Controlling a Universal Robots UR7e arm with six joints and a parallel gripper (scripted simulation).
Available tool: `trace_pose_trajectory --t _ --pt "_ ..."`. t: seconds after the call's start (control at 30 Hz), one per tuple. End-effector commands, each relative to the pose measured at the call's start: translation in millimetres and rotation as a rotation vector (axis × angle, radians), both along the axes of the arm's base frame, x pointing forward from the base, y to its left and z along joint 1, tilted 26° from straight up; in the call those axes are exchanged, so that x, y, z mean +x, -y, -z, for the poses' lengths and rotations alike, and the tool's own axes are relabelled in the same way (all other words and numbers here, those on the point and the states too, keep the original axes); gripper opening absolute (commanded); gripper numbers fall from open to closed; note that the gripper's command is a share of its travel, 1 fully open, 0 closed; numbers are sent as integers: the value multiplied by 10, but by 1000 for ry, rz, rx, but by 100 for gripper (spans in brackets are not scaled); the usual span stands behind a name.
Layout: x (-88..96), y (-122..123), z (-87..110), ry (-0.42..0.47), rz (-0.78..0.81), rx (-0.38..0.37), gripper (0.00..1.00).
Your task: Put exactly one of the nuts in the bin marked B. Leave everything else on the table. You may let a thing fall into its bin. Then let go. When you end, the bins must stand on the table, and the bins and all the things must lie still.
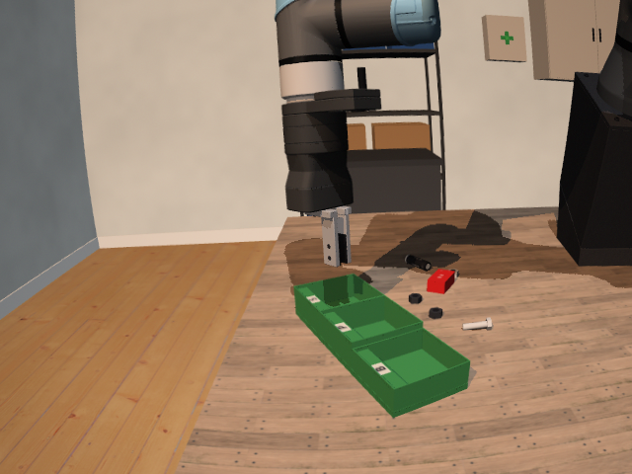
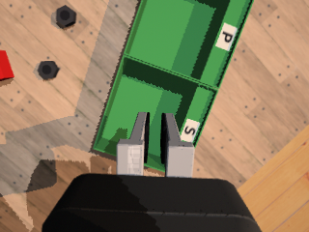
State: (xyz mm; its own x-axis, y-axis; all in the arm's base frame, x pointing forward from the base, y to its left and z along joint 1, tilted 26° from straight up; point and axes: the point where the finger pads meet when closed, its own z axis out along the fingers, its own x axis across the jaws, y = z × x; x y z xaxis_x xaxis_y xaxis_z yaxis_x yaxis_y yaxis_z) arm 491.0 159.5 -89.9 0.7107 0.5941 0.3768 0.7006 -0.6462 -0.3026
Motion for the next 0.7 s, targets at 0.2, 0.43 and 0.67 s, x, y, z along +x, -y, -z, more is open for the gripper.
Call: trace_pose_trajectory --t 0.2,0.43,0.67 --pt "72 -37 36 -156 302 10 31" --pt "72 -37 36 -229 436 20 31" --pt "72 -37 36 -351 662 38 31"
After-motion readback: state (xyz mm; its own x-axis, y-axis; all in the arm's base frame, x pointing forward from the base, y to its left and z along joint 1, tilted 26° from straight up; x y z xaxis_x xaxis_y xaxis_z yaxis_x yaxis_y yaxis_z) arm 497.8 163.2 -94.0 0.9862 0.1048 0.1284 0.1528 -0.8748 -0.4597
